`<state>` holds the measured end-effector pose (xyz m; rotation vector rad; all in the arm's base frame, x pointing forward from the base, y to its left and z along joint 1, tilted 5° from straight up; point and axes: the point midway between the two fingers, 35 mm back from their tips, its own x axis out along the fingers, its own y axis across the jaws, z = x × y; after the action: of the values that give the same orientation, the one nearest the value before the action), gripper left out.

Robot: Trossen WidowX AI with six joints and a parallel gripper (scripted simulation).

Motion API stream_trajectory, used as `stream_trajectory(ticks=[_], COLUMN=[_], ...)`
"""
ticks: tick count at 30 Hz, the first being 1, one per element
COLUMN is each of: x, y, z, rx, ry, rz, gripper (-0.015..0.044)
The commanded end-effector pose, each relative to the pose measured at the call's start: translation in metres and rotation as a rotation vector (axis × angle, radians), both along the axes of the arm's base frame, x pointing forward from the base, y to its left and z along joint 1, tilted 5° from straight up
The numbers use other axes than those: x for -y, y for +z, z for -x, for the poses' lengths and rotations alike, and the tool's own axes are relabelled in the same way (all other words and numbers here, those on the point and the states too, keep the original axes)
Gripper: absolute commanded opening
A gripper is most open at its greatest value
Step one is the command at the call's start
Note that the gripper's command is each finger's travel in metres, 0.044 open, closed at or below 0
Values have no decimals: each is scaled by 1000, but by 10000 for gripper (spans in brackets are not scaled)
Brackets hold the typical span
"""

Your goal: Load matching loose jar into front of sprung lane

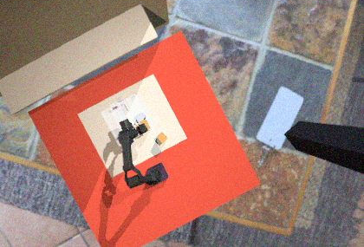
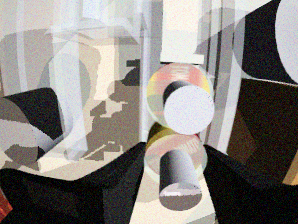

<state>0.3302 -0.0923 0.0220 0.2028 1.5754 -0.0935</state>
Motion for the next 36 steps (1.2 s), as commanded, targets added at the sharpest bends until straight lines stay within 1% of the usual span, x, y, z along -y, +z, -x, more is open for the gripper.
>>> stream_trajectory(ticks=[1,36], x=[0,-1], y=[-2,-6], z=[-4,0], rx=[15,15], ry=[-4,-4], rz=[1,1], gripper=[0,0])
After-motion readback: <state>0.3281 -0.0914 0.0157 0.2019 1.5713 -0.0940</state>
